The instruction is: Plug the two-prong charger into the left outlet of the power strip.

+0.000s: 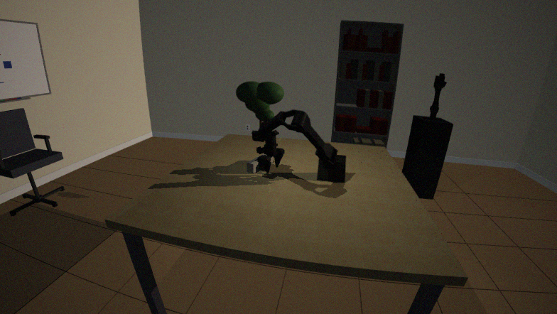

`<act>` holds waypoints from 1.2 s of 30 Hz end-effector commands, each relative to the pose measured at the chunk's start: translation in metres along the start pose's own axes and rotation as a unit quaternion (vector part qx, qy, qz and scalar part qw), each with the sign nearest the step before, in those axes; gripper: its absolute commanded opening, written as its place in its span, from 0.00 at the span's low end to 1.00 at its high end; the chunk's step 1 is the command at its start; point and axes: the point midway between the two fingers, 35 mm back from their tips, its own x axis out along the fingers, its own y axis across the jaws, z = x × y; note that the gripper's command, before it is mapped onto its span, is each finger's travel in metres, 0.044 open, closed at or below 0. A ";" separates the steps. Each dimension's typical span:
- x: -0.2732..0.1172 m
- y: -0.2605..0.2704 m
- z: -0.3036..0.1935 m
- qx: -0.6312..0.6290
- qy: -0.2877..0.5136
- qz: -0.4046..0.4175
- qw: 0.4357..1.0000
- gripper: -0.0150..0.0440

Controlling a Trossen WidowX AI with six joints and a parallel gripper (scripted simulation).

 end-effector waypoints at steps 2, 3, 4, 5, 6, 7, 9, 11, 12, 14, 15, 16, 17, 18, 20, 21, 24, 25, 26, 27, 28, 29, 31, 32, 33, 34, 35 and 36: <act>0.000 0.002 -0.005 0.000 -0.003 0.002 1.000 1.00; 0.000 0.002 -0.006 0.000 -0.003 0.002 1.000 1.00; 0.000 0.001 -0.007 0.000 -0.003 0.002 1.000 1.00; 0.000 0.001 -0.008 0.000 -0.003 0.002 1.000 1.00; 0.000 0.001 -0.010 0.000 -0.003 0.002 1.000 1.00; 0.000 0.001 -0.011 0.000 -0.003 0.002 1.000 1.00; 0.001 0.001 -0.013 0.000 -0.003 0.002 1.000 1.00; 0.001 0.001 -0.015 0.000 -0.003 0.002 1.000 1.00; 0.001 0.001 -0.016 0.000 -0.003 0.002 1.000 1.00; 0.001 -0.001 -0.013 0.002 -0.004 -0.002 1.000 1.00; -0.003 -0.001 -0.012 0.006 -0.018 -0.006 1.000 1.00; -0.009 -0.001 -0.011 0.013 -0.041 -0.013 0.999 1.00; -0.016 -0.002 -0.009 0.023 -0.070 -0.020 0.997 1.00; -0.023 -0.002 -0.007 0.033 -0.100 -0.026 0.994 1.00; -0.039 -0.001 -0.004 0.055 -0.161 -0.033 0.985 1.00; -0.048 -0.001 -0.002 0.066 -0.193 -0.034 0.978 1.00; -0.073 0.001 0.000 0.098 -0.282 -0.027 0.954 1.00; -0.077 0.001 0.000 0.104 -0.298 -0.024 0.949 1.00; -0.079 0.001 0.001 0.106 -0.303 -0.023 0.947 1.00; -0.079 0.001 0.001 0.106 -0.303 -0.023 0.947 1.00; -0.079 0.001 0.001 0.106 -0.303 -0.023 0.947 1.00; -0.079 0.001 0.001 0.106 -0.303 -0.023 0.947 1.00; -0.079 0.001 0.001 0.106 -0.303 -0.023 0.947 1.00; -0.079 0.001 0.001 0.106 -0.303 -0.023 0.947 1.00; -0.079 0.001 0.001 0.106 -0.303 -0.023 0.947 1.00; -0.079 0.001 0.001 0.106 -0.303 -0.023 0.947 1.00; -0.079 0.001 0.001 0.106 -0.303 -0.023 0.947 1.00; -0.079 0.001 0.001 0.106 -0.303 -0.023 0.947 1.00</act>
